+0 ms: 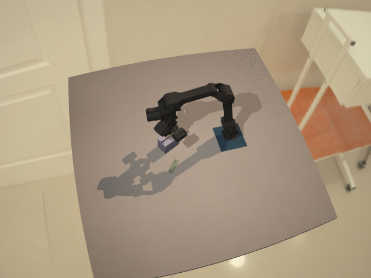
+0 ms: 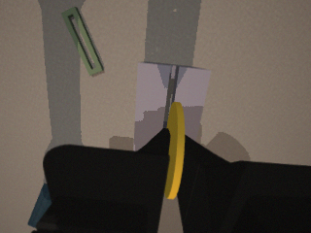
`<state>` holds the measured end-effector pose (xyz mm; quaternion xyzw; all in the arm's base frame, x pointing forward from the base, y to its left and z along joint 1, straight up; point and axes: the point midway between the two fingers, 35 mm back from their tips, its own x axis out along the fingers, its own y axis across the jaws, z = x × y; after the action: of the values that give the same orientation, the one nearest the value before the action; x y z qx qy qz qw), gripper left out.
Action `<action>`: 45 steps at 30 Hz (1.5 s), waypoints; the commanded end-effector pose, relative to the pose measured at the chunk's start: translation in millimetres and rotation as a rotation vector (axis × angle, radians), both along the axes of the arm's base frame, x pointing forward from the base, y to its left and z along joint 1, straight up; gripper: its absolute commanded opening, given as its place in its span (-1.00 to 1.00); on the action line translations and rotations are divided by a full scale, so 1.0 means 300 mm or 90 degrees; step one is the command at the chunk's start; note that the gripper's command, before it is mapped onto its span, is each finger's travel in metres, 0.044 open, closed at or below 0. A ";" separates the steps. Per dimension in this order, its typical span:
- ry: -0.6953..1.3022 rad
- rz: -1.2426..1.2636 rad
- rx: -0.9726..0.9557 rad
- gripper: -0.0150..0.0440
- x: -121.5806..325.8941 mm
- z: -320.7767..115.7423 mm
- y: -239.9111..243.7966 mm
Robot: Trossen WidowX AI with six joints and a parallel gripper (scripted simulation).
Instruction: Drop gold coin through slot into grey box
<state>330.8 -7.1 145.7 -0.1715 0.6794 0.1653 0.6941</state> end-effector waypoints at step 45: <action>-0.002 0.002 0.000 -0.14 0.002 -0.057 -0.001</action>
<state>331.1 -7.3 128.2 -0.1724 0.6785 0.1665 0.6944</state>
